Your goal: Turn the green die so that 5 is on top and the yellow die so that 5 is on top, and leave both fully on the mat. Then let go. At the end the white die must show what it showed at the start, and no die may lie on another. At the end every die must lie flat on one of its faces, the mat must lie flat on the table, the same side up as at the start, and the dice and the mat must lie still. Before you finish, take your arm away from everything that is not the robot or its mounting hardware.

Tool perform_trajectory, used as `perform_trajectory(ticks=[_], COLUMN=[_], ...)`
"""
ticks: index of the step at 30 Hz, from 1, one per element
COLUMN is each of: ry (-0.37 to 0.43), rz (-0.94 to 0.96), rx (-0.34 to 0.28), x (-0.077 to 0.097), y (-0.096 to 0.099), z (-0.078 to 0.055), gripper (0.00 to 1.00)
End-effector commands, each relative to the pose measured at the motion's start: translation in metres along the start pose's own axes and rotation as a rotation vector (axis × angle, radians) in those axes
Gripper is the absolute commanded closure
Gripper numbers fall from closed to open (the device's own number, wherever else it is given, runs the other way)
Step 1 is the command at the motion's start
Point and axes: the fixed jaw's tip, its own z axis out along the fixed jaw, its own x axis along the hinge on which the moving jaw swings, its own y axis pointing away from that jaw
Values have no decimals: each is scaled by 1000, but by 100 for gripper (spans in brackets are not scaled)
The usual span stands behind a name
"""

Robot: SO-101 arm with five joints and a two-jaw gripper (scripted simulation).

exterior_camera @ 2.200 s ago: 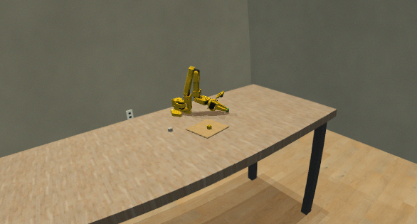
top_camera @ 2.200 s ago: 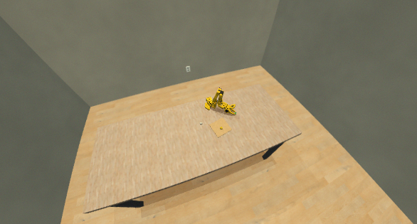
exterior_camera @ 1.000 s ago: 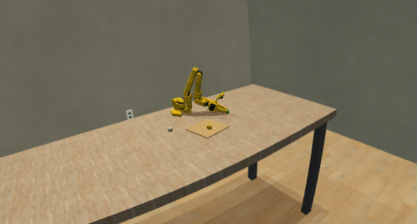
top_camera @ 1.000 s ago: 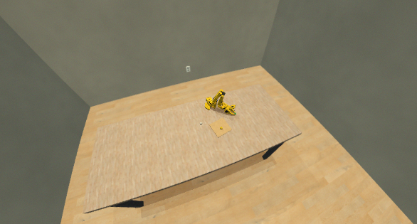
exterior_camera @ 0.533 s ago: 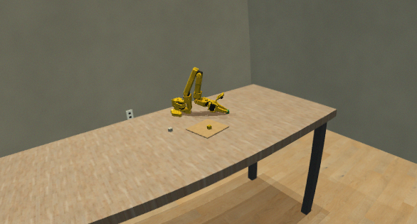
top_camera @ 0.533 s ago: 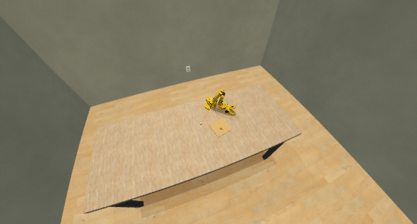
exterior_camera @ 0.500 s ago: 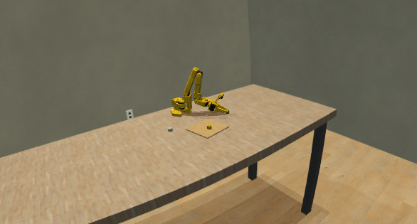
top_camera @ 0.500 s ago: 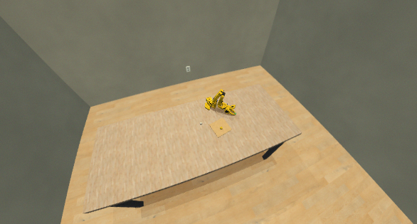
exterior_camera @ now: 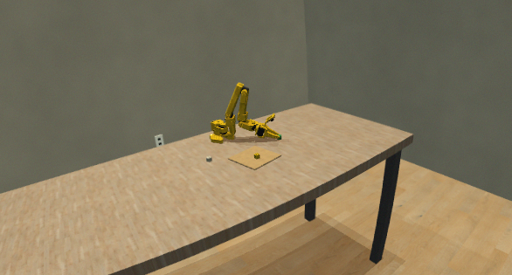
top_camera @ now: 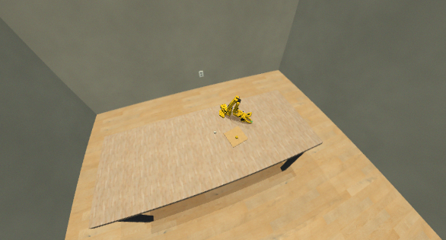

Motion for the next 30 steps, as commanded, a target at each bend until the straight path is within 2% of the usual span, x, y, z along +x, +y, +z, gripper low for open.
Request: perform_trajectory(ticks=[1, 23, 30], ry=[-33, -33, -33], rz=[-1, -1, -1], rx=[10, 10, 10], x=[-6, -6, -6], y=[-2, -2, -2], z=[2, 1, 1], gripper=[92, 75, 73])
